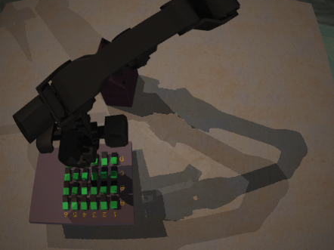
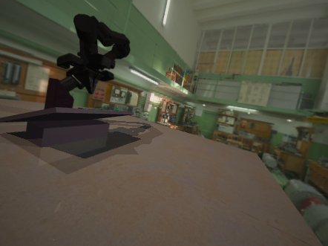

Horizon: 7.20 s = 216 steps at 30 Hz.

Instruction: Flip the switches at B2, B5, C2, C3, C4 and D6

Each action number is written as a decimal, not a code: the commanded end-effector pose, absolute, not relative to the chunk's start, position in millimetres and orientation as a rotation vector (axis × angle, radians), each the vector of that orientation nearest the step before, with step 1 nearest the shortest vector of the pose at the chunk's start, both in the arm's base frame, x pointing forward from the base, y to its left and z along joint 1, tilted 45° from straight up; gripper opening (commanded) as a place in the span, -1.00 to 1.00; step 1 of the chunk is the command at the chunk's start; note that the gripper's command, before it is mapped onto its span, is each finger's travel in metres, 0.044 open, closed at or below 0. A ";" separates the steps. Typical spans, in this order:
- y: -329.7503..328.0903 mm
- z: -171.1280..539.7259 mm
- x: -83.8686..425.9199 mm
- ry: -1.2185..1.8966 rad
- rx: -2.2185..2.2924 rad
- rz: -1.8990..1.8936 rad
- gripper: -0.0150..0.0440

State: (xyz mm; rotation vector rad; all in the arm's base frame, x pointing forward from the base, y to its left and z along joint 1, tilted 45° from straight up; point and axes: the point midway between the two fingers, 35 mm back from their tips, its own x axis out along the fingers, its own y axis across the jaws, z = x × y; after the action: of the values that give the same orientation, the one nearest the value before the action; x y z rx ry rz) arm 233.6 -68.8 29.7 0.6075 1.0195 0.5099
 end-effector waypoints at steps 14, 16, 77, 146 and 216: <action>-35.7 13.3 243.0 1.044 0.614 0.517 -0.49; -35.2 12.8 243.3 1.044 0.615 0.517 -0.49; -18.0 -3.2 254.8 1.043 0.615 0.518 -0.49; -39.1 -18.9 232.9 0.995 0.625 0.498 -0.49; -28.6 -28.8 239.9 0.995 0.625 0.498 -0.49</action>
State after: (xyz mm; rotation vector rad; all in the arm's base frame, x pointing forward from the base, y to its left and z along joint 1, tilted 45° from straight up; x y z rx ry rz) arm 239.7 -29.3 -28.6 0.6190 0.9959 0.4985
